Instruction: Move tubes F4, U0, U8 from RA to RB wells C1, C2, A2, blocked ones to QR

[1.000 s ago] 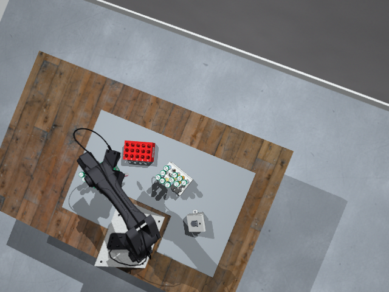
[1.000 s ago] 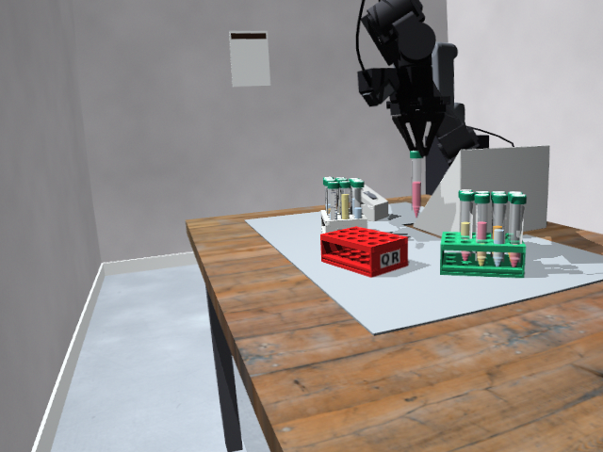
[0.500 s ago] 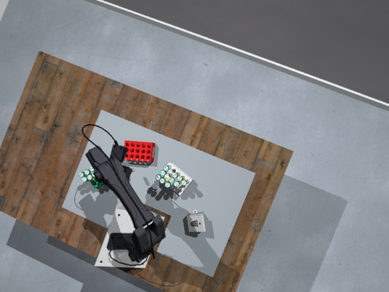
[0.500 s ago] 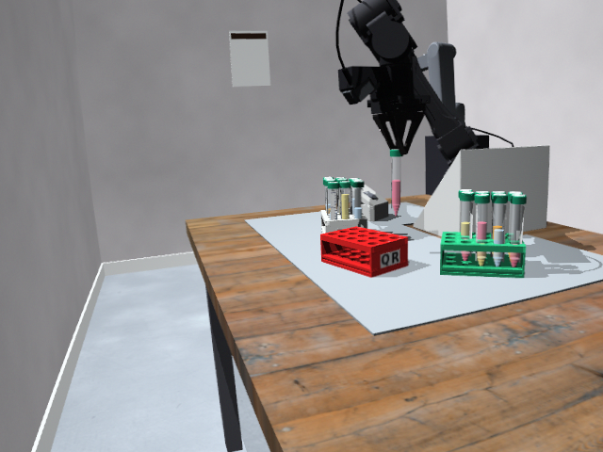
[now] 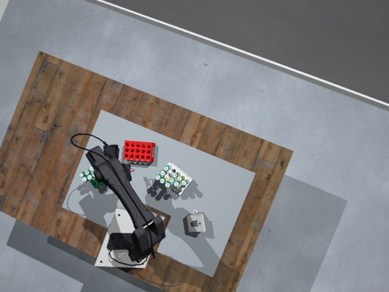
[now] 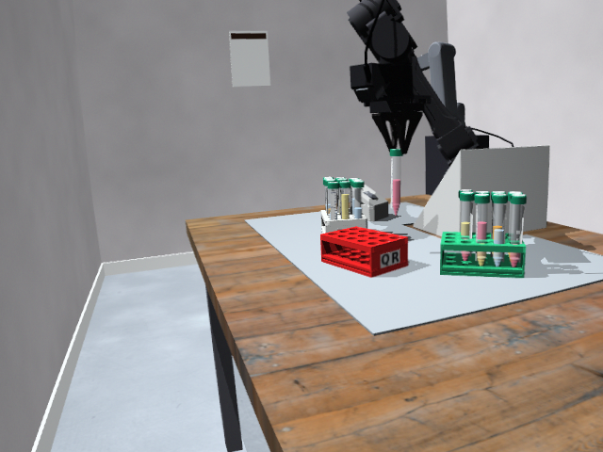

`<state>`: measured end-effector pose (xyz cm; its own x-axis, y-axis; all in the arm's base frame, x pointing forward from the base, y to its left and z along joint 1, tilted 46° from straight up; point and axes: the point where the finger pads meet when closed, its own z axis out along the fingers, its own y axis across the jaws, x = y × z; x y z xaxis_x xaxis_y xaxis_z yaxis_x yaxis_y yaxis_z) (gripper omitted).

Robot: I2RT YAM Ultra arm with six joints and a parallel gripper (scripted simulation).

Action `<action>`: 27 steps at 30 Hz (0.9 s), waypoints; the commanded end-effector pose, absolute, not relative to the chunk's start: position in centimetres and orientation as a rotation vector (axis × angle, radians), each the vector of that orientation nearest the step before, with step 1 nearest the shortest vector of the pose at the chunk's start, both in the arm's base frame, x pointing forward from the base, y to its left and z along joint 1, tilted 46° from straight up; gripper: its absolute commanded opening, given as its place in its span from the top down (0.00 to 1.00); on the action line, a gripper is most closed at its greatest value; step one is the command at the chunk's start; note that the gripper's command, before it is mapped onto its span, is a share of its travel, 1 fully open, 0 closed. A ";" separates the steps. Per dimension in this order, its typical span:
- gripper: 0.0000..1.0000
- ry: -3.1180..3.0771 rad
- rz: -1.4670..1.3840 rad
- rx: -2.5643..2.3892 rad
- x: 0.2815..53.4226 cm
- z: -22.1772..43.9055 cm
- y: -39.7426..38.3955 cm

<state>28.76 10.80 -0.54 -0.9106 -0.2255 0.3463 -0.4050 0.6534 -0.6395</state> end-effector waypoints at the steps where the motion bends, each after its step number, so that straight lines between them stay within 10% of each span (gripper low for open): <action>1: 1.00 -2.590 1.056 0.738 29.8 0.8 11.7; 27: 1.00 -2.280 0.916 1.201 31.4 2.9 9.1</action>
